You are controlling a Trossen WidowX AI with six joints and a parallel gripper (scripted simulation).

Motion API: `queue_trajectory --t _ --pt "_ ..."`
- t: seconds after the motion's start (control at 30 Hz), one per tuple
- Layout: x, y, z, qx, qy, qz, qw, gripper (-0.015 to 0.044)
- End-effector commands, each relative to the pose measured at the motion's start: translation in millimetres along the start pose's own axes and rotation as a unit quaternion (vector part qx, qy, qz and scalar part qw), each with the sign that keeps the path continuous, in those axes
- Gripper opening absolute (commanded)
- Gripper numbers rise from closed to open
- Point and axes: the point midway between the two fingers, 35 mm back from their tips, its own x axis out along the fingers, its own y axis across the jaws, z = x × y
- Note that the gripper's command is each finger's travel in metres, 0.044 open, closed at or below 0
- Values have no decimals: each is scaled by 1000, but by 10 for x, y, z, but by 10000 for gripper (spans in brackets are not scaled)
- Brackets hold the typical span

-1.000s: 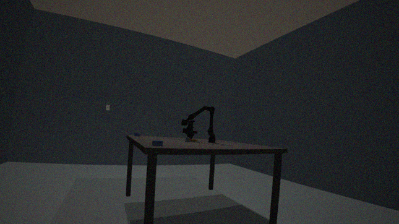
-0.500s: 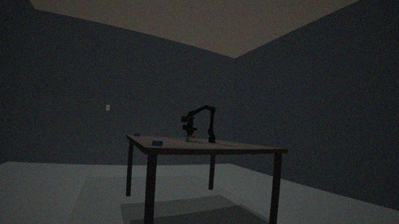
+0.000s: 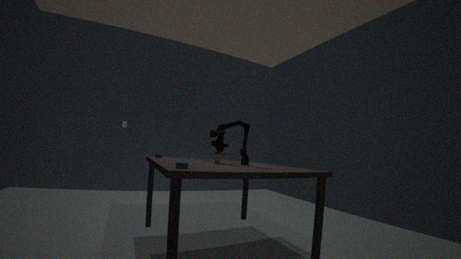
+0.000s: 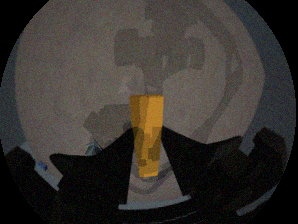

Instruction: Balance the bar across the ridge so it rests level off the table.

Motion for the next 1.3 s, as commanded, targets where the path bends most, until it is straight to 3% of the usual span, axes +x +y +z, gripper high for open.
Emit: queue_trajectory --t 0.0,0.63,1.27 --pt "-131 -13 -8 -2 -4 0 1000 0" --pt "-176 515 -159 192 -2 3 981 0" --pt "-181 1076 -548 414 2 5 910 0"
